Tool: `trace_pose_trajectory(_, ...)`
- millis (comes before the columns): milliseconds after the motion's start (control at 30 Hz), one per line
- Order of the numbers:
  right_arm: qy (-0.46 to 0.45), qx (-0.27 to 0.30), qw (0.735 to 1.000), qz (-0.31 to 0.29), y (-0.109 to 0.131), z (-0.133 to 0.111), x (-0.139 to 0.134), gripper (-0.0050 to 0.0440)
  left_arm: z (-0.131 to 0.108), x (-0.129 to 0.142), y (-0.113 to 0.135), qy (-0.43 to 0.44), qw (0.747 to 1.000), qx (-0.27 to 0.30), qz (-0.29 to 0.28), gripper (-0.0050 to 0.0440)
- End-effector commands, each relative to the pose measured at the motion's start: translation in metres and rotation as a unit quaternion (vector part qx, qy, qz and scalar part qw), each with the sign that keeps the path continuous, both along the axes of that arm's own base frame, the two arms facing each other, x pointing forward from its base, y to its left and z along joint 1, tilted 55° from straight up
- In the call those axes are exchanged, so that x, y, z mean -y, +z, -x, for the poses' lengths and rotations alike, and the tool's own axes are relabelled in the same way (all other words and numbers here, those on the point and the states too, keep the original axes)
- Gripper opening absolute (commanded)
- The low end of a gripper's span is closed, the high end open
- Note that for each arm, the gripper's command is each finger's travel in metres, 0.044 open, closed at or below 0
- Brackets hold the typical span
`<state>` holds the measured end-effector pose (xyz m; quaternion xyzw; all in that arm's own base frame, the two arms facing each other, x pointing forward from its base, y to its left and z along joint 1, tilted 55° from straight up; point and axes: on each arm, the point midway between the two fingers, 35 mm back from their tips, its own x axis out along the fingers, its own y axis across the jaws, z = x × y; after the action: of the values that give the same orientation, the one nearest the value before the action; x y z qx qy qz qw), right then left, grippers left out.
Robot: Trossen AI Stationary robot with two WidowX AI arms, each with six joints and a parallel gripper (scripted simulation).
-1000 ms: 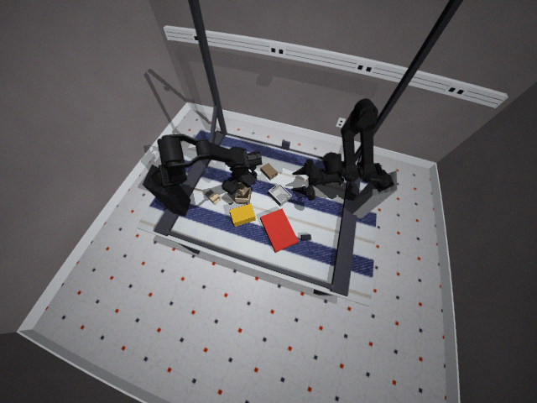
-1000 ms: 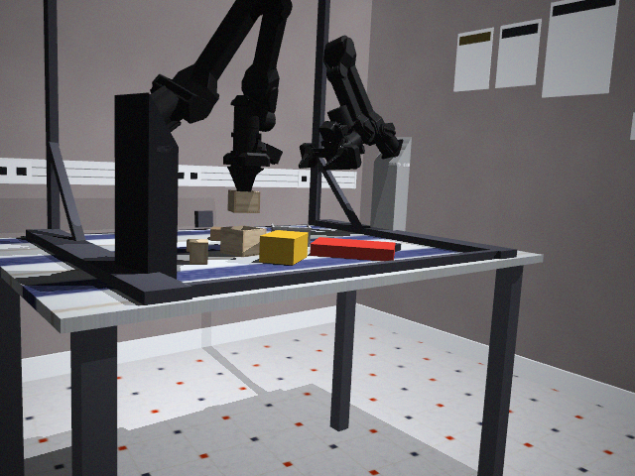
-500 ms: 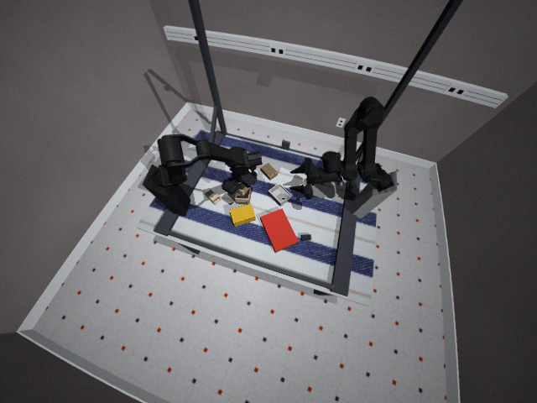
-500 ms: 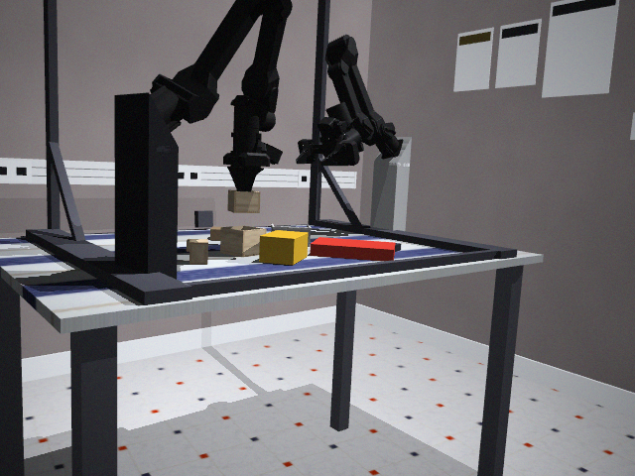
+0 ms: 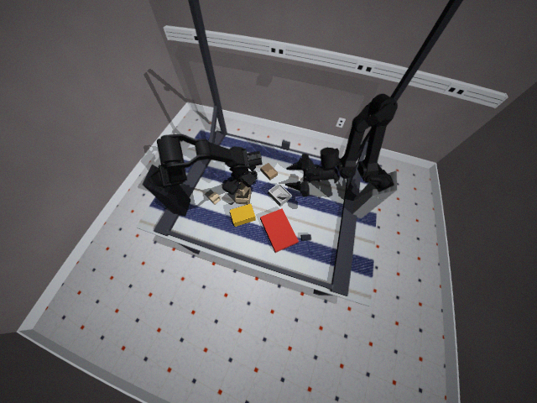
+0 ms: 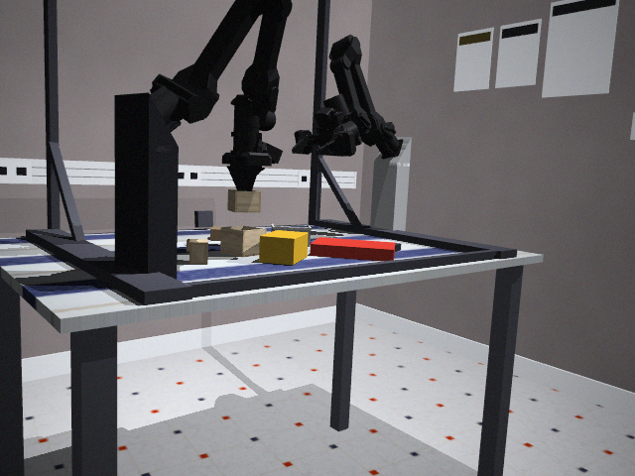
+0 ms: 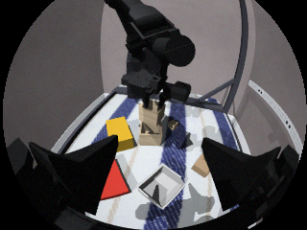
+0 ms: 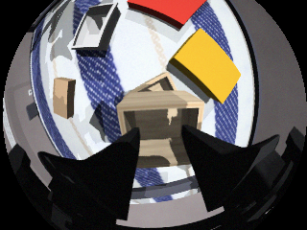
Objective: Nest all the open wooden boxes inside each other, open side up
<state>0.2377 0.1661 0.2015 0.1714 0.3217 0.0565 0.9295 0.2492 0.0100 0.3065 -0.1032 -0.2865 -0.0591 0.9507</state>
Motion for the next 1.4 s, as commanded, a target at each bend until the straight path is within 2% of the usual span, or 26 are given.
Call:
trace_pose_trajectory(0,0.025,0.019,0.999,0.021,0.0085,0.0018,0.0021,0.0258,0.0038,-0.0003,0.0073,0.0,1.0,0.012,-0.001,0.04)
trace_pose_trajectory(267,0.103,0.049,0.985,0.132,0.0079,0.0016,0.0019,0.0258,0.0038,-0.0003,0.0073,0.0,1.0,0.012,-0.001,0.04)
trace_pose_trajectory(367,0.113,0.053,0.982,0.145,0.0079,0.0016,0.0019,0.0258,0.0038,-0.0003,0.0073,0.0,1.0,0.012,-0.001,0.04)
trace_pose_trajectory(600,0.18,0.079,0.951,0.239,0.0079,0.0016,0.0019,0.0258,0.0038,-0.0003,0.0073,0.0,1.0,0.012,-0.001,0.04)
trace_pose_trajectory(833,0.244,0.103,0.907,0.328,0.0079,0.0016,0.0019,0.0258,0.0038,-0.0003,0.0073,0.0,1.0,0.012,-0.001,0.04)
trace_pose_trajectory(900,0.244,0.103,0.907,0.328,0.0079,0.0016,0.0019,0.0258,0.0038,-0.0003,0.0073,0.0,1.0,0.012,-0.001,0.04)
trace_pose_trajectory(1167,0.316,0.124,0.838,0.428,0.0035,0.0014,0.0017,0.0258,0.0038,-0.0003,0.0073,0.0,1.0,0.012,-0.001,0.04)
trace_pose_trajectory(1367,0.363,0.143,0.777,0.494,0.004,0.0013,0.0016,0.0258,0.0038,-0.0003,0.0073,0.0,1.0,0.012,-0.001,0.04)
